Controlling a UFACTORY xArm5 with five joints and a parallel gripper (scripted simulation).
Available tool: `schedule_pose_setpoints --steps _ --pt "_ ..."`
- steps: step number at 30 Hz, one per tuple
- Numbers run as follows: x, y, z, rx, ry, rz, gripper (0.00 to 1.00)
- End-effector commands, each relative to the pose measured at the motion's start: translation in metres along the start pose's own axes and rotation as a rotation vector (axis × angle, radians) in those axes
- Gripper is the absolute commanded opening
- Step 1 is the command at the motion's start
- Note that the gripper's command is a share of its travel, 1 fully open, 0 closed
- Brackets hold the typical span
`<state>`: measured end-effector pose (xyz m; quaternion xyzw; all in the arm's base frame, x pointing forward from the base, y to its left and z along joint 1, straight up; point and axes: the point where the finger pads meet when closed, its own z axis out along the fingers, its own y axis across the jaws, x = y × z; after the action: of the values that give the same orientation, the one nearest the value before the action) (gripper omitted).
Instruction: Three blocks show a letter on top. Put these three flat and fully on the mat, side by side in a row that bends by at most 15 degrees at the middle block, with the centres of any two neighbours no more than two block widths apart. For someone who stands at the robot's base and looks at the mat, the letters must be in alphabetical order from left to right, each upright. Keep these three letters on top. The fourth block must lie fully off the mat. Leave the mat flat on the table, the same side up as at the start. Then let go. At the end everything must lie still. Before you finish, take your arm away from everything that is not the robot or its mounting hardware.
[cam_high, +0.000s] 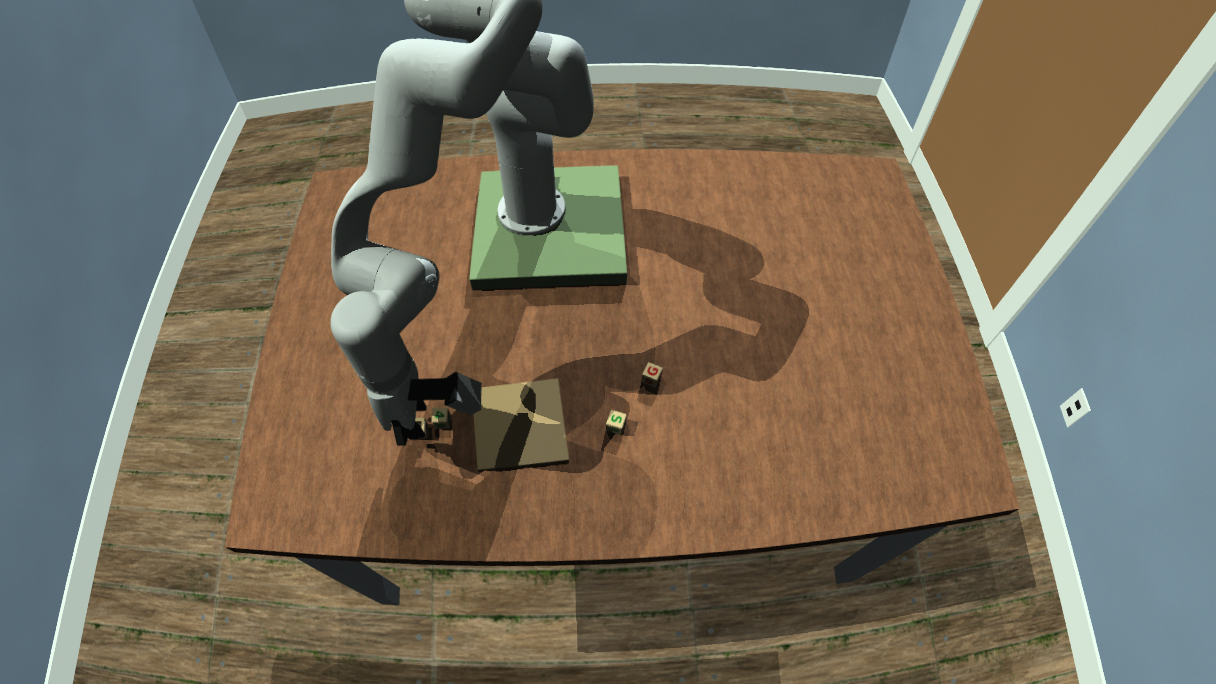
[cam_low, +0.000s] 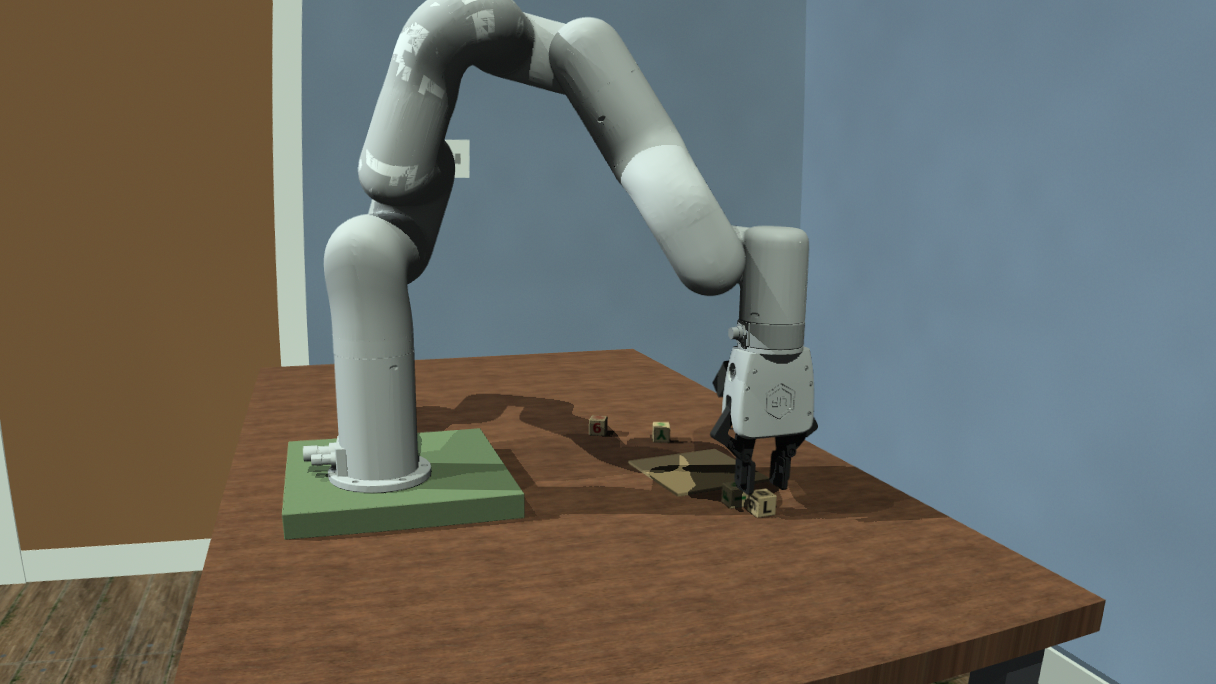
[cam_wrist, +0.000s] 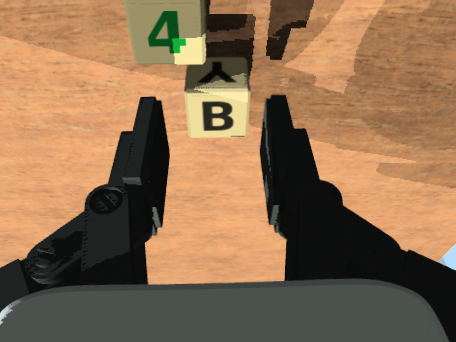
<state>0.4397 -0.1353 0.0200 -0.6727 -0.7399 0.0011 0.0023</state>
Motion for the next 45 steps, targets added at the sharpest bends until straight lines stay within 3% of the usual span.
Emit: schedule_pose_setpoints --steps 1,32,45 --pt "-0.001 0.001 -0.001 -0.003 -0.001 0.0 0.42" --pt "-0.001 0.001 -0.001 -0.003 -0.001 0.0 0.42" --pt "-0.001 0.001 0.017 -0.003 -0.001 0.0 0.42"
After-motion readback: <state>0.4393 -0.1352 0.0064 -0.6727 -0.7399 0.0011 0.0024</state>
